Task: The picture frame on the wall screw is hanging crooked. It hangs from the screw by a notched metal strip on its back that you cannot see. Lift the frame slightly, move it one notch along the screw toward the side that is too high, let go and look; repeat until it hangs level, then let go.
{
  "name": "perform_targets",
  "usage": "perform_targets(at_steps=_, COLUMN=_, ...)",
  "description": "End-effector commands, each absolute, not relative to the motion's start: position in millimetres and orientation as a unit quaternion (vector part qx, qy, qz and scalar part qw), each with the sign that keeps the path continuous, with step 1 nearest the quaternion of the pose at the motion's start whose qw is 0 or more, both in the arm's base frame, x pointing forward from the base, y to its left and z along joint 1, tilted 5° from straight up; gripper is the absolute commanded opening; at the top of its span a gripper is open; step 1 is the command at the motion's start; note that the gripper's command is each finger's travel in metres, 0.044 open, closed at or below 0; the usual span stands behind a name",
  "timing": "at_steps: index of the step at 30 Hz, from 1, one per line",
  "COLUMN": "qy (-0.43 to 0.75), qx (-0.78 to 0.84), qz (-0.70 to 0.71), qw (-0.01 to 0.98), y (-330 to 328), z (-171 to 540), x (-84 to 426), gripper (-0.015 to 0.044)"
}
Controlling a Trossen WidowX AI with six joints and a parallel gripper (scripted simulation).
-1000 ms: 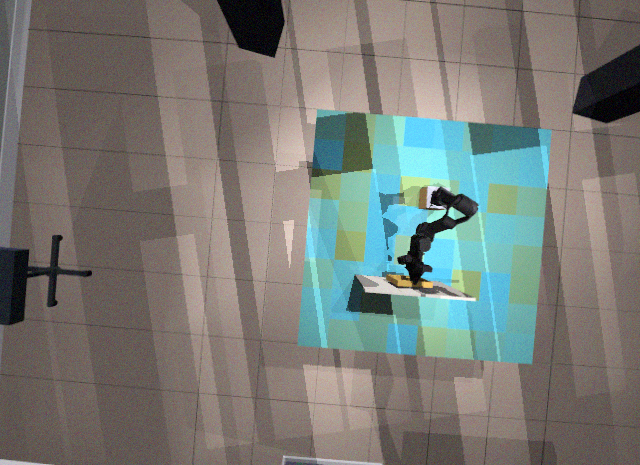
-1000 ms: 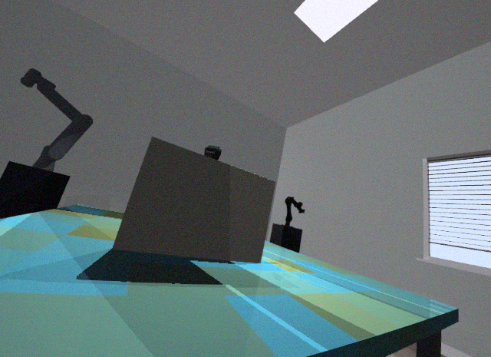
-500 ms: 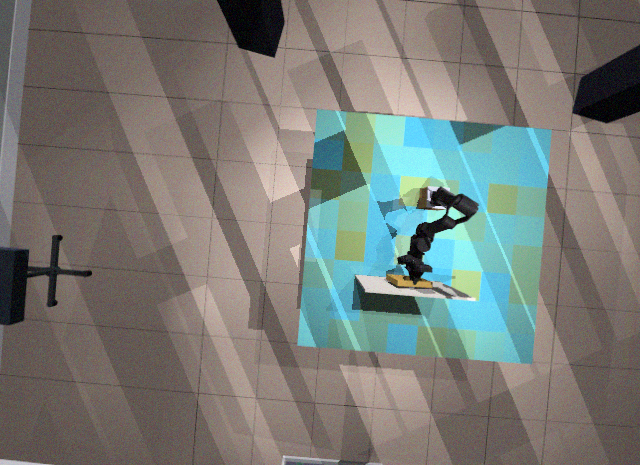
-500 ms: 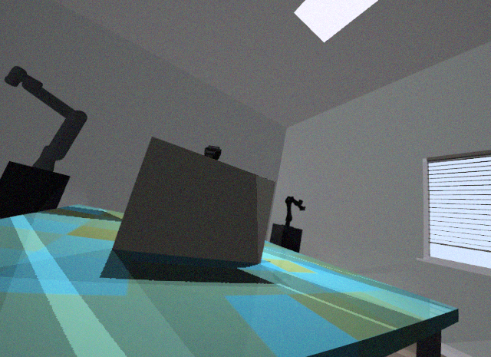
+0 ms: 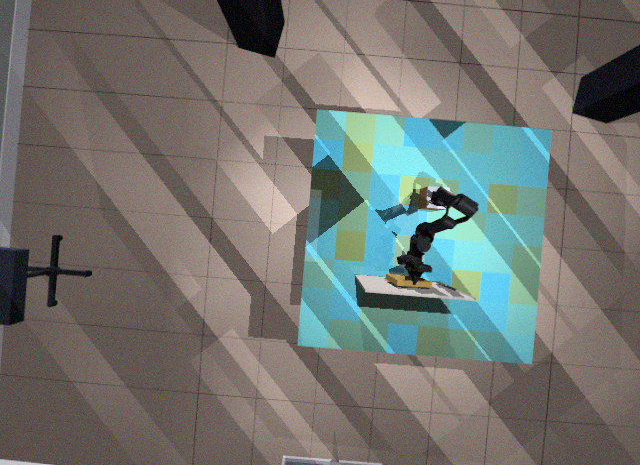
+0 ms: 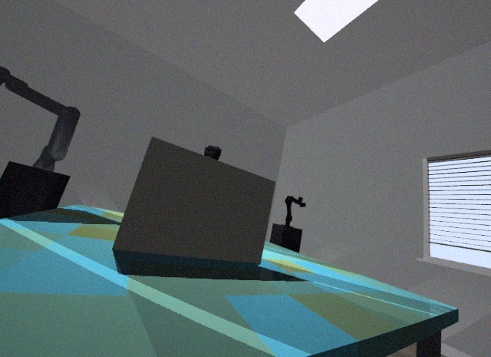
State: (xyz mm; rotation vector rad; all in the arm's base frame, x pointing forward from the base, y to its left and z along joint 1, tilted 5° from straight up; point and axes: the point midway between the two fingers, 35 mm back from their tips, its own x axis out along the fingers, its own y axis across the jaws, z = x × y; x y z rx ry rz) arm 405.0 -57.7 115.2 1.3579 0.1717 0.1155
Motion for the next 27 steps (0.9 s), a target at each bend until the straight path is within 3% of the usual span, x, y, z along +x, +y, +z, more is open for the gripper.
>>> perform_targets(at_steps=1, qy=0.075, qx=0.626, qz=0.060, qw=0.774, y=-57.8, z=120.7, x=405.9, gripper=0.0000)
perform_targets(at_steps=27, qy=0.075, qx=0.626, qz=0.060, qw=0.774, y=-63.0, z=121.8, x=406.8, gripper=0.0000)
